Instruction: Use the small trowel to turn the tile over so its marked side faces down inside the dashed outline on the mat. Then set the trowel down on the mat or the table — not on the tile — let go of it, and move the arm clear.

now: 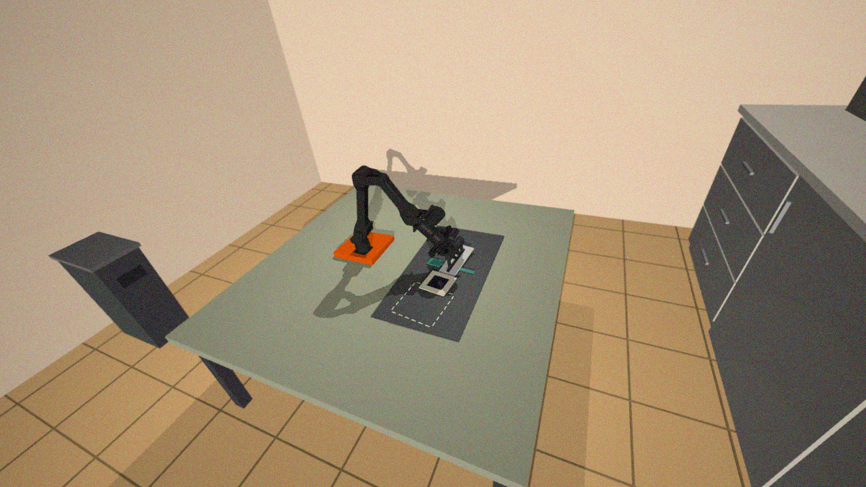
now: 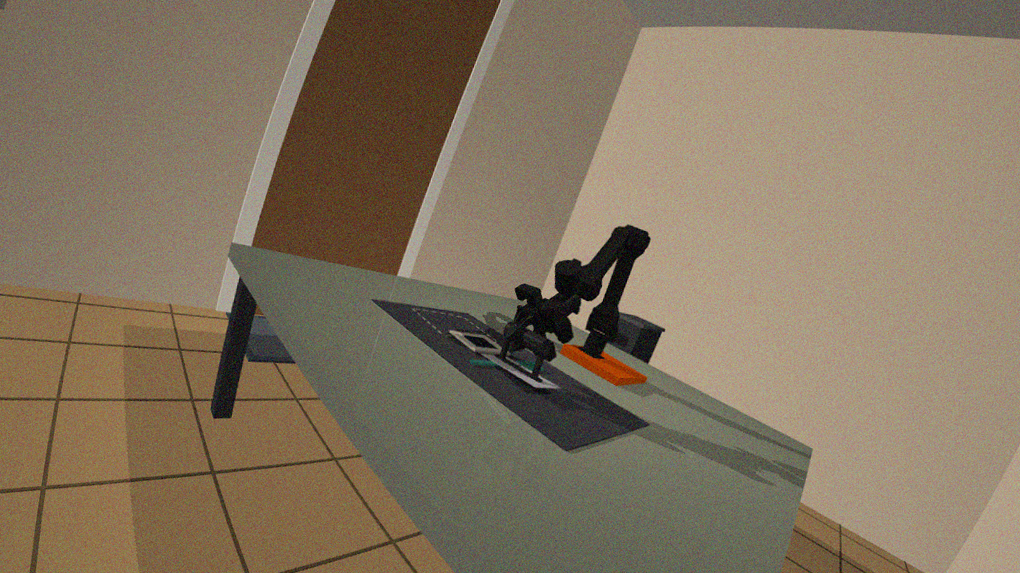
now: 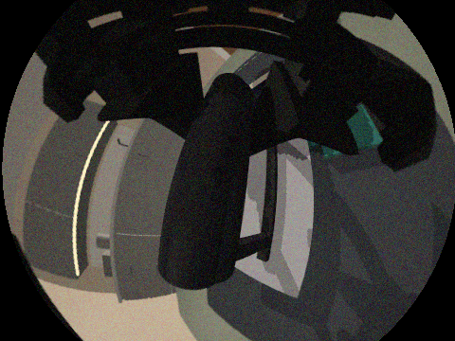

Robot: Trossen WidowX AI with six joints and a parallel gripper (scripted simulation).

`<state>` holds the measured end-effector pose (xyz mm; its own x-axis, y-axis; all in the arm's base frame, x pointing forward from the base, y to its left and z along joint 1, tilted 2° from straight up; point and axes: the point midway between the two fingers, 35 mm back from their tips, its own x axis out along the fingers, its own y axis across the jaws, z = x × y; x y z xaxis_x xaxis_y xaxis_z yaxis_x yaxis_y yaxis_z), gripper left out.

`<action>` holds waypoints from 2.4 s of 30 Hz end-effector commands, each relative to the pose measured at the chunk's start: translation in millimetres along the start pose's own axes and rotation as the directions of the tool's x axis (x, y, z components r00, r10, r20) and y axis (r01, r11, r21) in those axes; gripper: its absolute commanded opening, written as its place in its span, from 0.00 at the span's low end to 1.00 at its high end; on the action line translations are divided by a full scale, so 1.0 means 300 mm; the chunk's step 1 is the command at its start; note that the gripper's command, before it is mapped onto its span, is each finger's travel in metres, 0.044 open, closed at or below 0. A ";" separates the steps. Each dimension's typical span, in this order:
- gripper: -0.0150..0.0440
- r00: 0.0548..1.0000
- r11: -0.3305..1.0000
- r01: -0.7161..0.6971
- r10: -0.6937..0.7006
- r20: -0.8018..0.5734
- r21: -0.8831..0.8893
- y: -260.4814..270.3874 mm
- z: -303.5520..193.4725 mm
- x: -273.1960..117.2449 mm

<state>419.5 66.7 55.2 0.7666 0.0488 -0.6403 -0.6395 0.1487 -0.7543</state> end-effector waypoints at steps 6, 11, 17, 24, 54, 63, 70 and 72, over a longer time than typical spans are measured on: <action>0.25 1.000 1.000 0.004 -0.004 -0.004 -0.003 -0.005 -0.054 -0.005; 0.25 1.000 1.000 0.004 -0.004 -0.004 -0.003 -0.006 -0.071 -0.008; 0.25 0.999 0.999 0.003 -0.005 -0.041 -0.047 -0.021 -0.057 -0.020; 0.25 0.997 0.997 0.002 -0.008 -0.071 -0.082 -0.054 -0.056 -0.048; 0.25 0.997 0.996 0.002 -0.008 -0.074 -0.086 -0.181 -0.215 -0.154; 0.25 0.997 0.996 0.002 -0.008 -0.075 -0.088 -0.190 -0.287 -0.161; 0.25 0.997 0.996 0.002 -0.008 -0.076 -0.089 -0.187 -0.342 -0.158; 0.25 0.997 0.996 0.002 -0.008 -0.076 -0.089 -0.184 -0.355 -0.156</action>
<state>411.5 -42.5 109.0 0.7559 -0.0280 -0.6541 -0.6516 0.0647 -0.7558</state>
